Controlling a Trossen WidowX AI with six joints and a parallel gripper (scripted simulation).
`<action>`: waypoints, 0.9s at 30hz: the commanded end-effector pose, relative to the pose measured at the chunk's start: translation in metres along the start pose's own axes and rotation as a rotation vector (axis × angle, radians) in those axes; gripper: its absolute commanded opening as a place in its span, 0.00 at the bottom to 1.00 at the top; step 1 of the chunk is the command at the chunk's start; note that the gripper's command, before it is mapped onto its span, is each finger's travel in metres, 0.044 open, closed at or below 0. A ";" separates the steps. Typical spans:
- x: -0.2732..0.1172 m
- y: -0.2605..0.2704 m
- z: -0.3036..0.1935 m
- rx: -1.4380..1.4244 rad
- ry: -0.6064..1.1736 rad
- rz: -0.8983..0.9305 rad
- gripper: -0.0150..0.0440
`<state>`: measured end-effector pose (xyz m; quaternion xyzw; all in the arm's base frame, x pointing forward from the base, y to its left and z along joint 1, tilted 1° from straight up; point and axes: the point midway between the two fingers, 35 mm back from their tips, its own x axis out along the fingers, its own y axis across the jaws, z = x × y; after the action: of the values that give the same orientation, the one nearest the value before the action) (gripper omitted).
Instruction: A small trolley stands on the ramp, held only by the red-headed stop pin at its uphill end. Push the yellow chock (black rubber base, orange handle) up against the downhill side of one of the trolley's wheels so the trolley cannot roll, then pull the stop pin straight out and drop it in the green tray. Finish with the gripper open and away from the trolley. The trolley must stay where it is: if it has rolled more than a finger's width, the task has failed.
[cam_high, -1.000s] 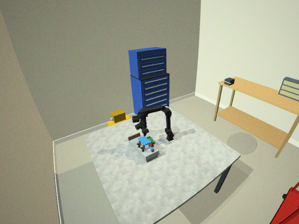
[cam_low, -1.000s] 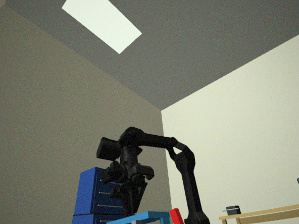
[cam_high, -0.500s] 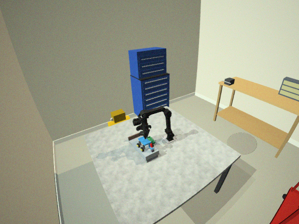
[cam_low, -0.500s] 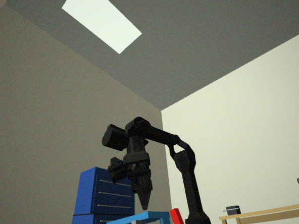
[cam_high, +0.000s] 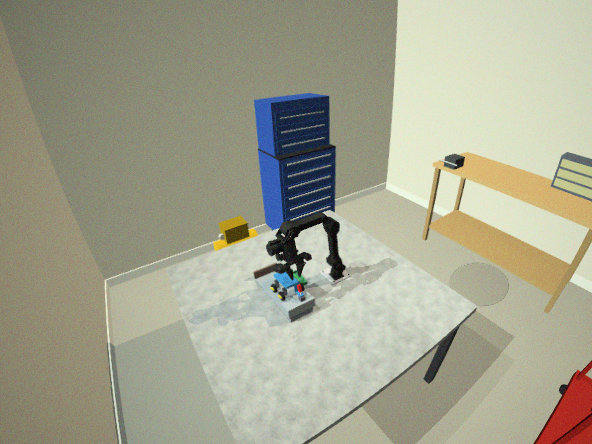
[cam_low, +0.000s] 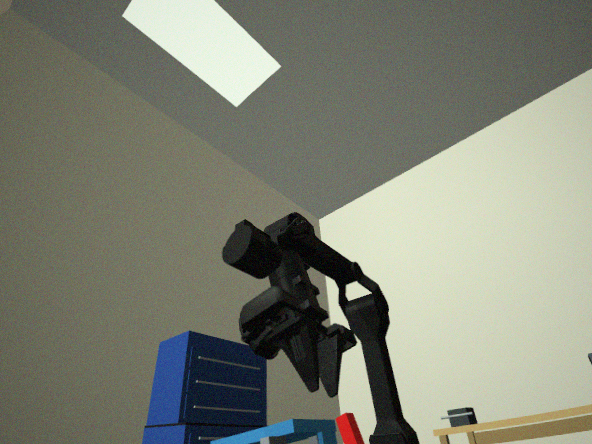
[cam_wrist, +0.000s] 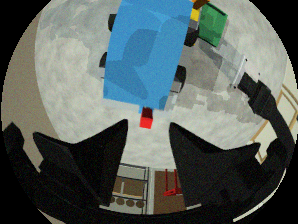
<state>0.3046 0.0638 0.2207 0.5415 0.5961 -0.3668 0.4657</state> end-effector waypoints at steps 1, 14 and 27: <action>0.001 0.002 -0.013 0.118 0.017 -0.011 0.58; 0.007 0.002 -0.013 0.125 0.018 -0.014 0.58; 0.027 0.002 -0.014 0.126 0.019 -0.017 0.58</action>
<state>0.3062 0.0831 0.2028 0.5669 0.5797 -0.4027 0.4246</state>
